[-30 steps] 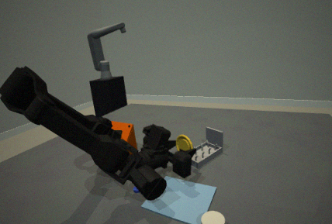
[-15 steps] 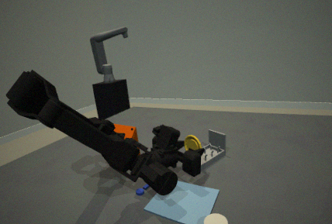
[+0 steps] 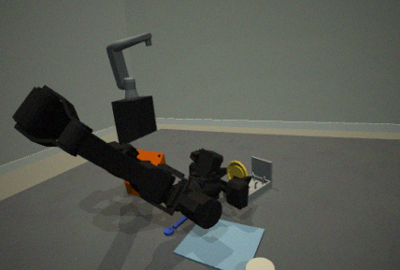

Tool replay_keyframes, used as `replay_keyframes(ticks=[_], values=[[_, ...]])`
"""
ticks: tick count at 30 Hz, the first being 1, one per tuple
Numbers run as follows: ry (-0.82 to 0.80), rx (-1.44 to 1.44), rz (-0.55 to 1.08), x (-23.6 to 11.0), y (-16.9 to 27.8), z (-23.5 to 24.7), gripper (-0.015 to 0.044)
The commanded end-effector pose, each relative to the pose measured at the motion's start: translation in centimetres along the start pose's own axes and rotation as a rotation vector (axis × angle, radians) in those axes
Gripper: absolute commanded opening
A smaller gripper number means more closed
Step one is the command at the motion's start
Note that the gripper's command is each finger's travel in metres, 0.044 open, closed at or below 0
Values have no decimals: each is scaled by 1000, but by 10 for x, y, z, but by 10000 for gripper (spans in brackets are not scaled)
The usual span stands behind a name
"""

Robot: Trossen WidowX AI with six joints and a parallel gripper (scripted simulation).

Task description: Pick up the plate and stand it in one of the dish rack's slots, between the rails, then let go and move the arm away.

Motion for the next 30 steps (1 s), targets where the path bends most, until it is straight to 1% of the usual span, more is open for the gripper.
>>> replay_keyframes(ticks=[1, 5, 9, 23, 30], values=[[1, 3, 1, 4, 0, -1, 0], [0, 0, 0, 8, 2, -1, 0], [1, -4, 0, 10, 19, 4, 0], [-3, 8, 8, 9, 15, 3, 0], [-3, 2, 6, 9, 15, 3, 184]])
Point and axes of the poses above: the point midway between the two fingers, 35 mm back from their tips, its own x axis out along the fingers, its own z axis across the jaws, y = z × x, the point moved 4 cm from there along -x, back along the fingers, and after that the axes turned 14 degrees about -x, right-handed, at the moved point
